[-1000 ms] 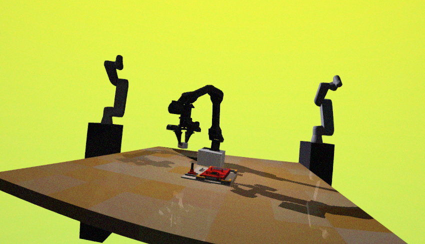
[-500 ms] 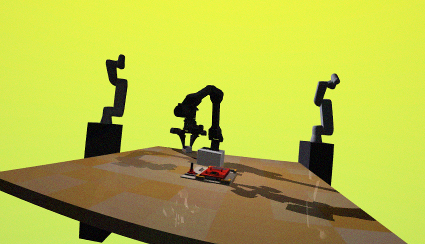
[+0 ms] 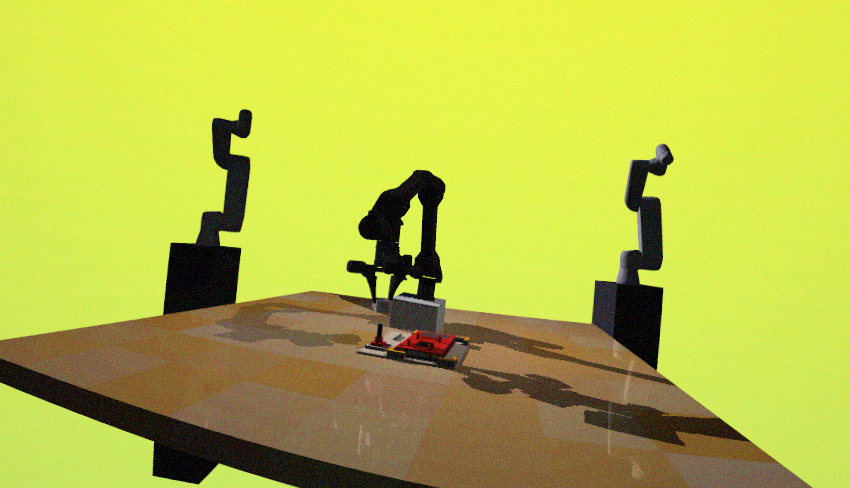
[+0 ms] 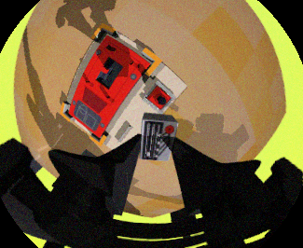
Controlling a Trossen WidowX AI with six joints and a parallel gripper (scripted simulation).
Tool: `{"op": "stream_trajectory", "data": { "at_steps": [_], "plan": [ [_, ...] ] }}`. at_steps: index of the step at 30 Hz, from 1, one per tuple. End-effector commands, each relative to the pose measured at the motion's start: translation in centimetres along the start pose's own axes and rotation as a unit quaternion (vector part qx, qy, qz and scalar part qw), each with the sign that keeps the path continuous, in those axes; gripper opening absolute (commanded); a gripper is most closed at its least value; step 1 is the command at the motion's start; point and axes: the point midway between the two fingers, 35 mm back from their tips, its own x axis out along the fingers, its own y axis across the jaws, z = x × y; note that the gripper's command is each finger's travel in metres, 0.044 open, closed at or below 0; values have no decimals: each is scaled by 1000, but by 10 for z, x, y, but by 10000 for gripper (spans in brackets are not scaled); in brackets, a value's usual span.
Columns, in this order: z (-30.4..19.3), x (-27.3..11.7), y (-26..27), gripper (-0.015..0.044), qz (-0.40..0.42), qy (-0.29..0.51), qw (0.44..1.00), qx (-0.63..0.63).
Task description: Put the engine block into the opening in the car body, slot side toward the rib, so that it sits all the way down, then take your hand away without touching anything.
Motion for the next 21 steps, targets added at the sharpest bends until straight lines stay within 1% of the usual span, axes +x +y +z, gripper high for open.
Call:
{"op": "stream_trajectory", "data": {
  "at_steps": [1, 21],
  "plan": [
    [8, 5, 6, 0, 0, 1, 1000, 27],
    [51, 23, 48, 0, 3, -5, 986, 167]
  ]
}}
